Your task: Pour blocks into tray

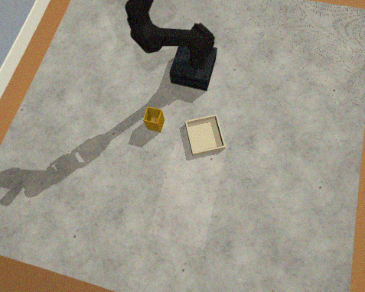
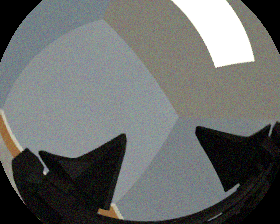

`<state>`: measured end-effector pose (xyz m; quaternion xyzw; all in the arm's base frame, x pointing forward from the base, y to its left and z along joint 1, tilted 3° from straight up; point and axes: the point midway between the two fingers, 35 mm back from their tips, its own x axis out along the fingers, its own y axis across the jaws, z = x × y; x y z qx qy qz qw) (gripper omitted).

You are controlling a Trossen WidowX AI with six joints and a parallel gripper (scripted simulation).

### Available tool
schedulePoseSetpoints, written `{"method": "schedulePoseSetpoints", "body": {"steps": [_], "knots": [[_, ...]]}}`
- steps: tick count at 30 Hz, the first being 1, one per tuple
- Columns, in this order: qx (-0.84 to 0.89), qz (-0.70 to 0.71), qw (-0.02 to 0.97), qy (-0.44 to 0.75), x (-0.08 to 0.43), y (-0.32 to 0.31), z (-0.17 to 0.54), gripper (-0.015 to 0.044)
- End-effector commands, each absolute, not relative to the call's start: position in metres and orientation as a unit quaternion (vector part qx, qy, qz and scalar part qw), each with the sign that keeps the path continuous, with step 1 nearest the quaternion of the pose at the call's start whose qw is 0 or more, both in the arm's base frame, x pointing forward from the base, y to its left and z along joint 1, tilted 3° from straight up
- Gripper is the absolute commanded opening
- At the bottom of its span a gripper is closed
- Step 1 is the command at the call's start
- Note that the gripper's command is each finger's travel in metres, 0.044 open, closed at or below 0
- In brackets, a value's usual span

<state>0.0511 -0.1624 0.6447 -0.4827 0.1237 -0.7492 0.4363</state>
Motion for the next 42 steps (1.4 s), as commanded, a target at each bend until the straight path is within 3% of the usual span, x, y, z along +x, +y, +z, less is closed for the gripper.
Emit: {"method": "schedulePoseSetpoints", "body": {"steps": [1, 20, 32, 42], "knots": [[-0.482, -0.751, 0.434, 0.124, 0.05, -0.162, 0.645, 0.0426], [-0.448, -0.859, 0.153, 0.196, -0.068, -0.089, 0.642, 0.044], [-0.4, -0.89, -0.043, 0.217, -0.104, -0.007, 0.629, 0.044], [-0.337, -0.887, -0.209, 0.237, -0.105, 0.069, 0.604, 0.044]]}}
